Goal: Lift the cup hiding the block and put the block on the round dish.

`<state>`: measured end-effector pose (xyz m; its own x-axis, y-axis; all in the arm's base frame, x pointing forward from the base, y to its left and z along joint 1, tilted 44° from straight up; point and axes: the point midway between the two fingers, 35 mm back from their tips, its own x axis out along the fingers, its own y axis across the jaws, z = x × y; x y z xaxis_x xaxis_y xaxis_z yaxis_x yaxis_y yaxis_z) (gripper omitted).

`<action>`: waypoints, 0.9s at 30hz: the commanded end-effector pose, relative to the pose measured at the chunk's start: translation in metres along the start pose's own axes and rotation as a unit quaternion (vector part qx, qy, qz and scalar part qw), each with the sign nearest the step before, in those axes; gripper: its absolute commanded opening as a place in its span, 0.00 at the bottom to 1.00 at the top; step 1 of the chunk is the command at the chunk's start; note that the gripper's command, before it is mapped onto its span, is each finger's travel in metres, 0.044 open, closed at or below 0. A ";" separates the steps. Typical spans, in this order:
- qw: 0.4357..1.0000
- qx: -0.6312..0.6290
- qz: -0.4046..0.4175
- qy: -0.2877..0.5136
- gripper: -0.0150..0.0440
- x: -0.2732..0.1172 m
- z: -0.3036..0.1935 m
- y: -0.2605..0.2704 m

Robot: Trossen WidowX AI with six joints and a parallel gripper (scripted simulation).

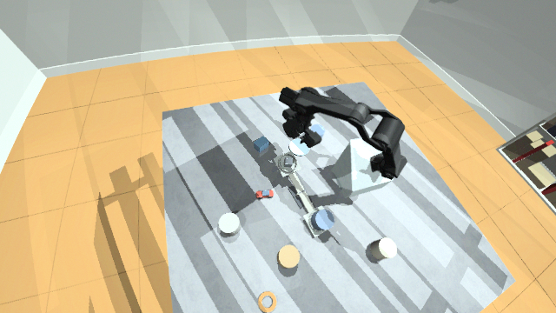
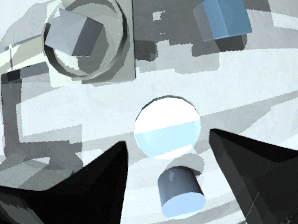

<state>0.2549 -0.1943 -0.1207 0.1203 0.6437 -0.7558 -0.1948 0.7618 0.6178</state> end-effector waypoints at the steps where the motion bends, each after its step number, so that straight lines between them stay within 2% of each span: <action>1: 0.998 -0.061 0.002 -0.002 0.69 -0.002 0.012 0.006; 12: 0.969 -0.248 0.008 -0.007 0.69 -0.006 0.044 0.027; 27: 0.885 -0.465 0.017 -0.017 0.69 -0.009 0.082 0.058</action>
<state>0.3190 -0.1523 -0.0640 0.1232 0.6758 -0.7267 -0.8927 0.3954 0.2164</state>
